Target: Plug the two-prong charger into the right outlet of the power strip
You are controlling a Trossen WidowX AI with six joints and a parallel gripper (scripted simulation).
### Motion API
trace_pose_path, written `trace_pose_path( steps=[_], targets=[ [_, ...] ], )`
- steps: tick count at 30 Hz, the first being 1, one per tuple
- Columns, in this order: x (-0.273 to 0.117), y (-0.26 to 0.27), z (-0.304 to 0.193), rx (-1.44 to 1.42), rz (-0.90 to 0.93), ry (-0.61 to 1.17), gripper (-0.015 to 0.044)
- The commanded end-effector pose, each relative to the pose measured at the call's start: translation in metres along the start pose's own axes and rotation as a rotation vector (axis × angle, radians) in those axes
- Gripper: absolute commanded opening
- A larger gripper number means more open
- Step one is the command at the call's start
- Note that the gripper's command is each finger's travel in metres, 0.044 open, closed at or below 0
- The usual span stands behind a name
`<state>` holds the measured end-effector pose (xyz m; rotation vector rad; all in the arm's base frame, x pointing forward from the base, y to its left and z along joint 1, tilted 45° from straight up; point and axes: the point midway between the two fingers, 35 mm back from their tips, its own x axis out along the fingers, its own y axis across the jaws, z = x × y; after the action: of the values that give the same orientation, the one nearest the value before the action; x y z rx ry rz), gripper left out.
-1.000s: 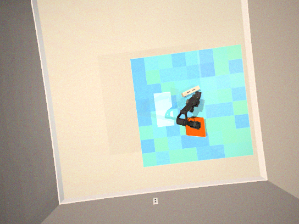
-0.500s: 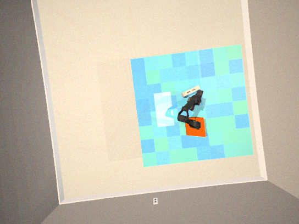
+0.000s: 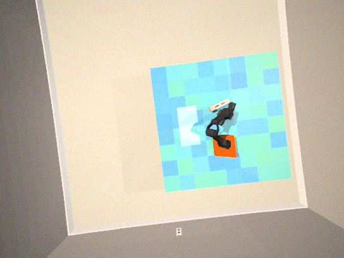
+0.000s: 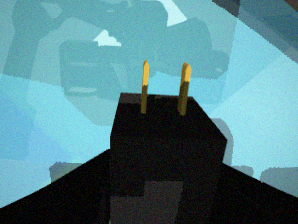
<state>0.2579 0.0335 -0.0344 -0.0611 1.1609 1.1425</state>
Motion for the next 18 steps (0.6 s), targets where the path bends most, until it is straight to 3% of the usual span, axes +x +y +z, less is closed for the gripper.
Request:
trace_pose_path(
  steps=[1, 18],
  targets=[
    [0.002, -0.009, -0.002, 0.053, -0.003, 0.000, 0.0000],
    [0.015, -0.032, -0.012, 0.243, 0.010, 0.001, 0.0000]
  ],
)
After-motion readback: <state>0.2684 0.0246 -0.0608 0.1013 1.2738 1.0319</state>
